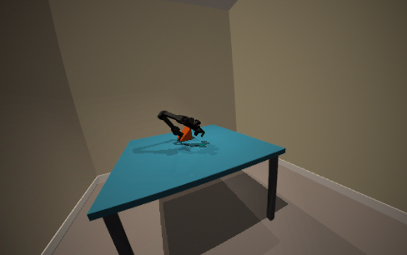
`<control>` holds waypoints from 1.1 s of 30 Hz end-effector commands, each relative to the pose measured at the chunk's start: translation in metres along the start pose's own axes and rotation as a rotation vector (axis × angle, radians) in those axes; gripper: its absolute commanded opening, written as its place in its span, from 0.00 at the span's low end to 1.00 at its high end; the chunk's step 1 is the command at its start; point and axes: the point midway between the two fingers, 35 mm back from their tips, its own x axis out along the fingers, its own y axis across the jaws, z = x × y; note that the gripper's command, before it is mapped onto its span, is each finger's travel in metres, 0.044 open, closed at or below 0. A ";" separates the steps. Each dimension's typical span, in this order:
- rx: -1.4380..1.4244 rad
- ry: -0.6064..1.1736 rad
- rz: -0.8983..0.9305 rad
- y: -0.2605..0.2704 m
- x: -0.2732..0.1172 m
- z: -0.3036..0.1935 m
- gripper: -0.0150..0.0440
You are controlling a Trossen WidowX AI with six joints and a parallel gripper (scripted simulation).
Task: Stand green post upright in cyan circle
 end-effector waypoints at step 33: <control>-0.082 -0.266 -0.034 0.000 -0.016 -0.004 0.29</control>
